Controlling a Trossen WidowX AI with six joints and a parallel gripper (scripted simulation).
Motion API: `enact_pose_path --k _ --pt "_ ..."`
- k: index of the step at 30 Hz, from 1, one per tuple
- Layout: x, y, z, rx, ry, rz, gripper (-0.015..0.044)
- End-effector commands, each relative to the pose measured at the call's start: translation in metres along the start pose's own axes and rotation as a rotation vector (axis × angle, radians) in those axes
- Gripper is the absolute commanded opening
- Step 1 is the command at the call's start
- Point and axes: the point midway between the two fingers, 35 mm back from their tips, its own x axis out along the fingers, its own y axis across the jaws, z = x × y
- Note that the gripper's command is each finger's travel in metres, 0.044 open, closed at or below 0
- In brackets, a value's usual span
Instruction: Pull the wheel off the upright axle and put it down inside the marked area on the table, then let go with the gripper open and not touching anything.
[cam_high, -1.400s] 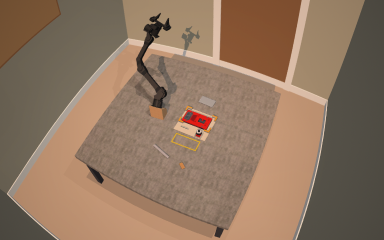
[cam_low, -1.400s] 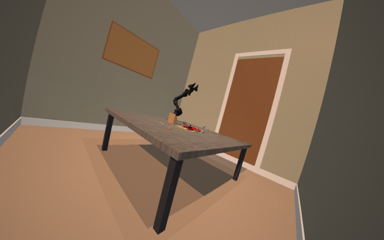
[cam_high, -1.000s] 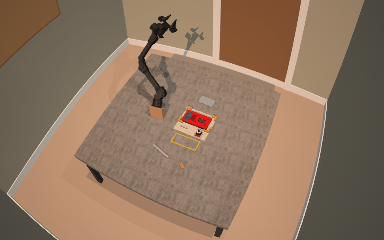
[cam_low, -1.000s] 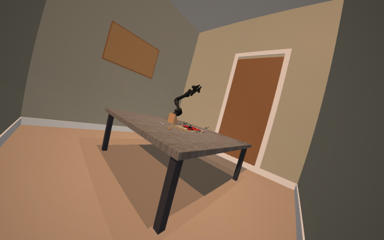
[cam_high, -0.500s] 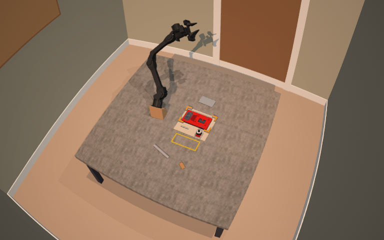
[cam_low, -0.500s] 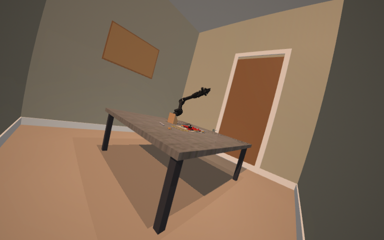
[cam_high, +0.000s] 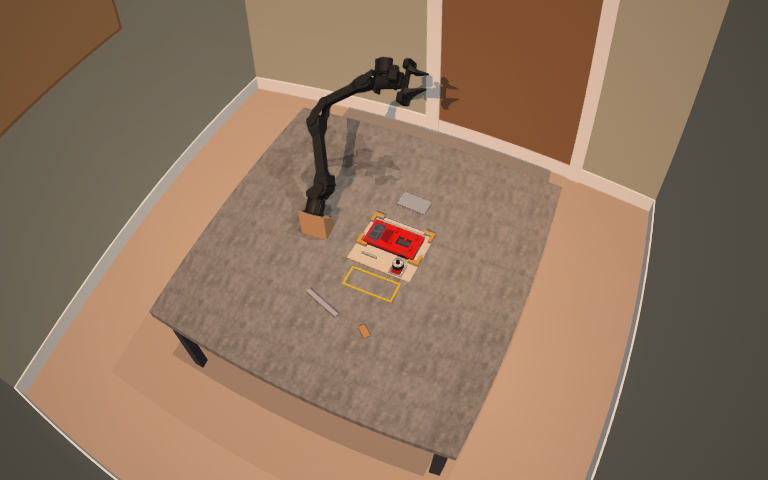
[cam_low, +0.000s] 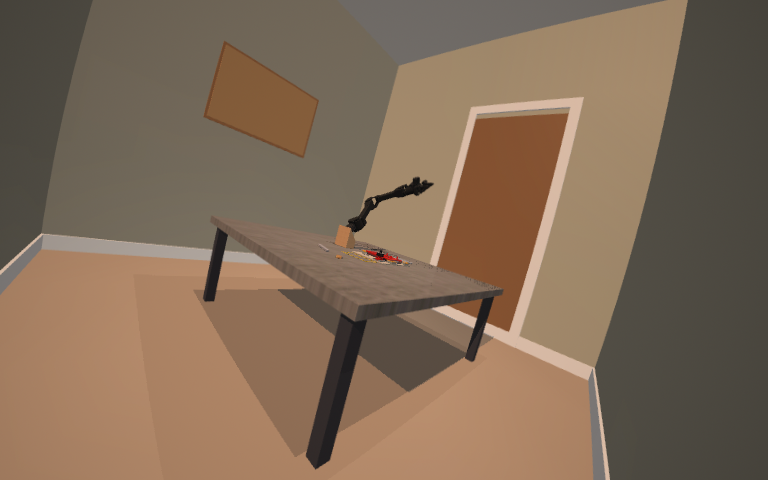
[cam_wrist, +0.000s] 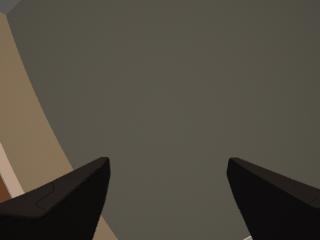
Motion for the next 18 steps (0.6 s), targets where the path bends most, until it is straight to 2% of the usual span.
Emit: enact_pose_path --k 1,10,18 --pt "0.038 -0.051 -0.013 -0.053 0.057 -0.152 0.03" --pt "0.088 -0.154 -0.028 -0.104 0.177 -0.445 0.03" --pt "0.109 -0.253 -0.044 -0.101 0.323 -0.71 0.03"
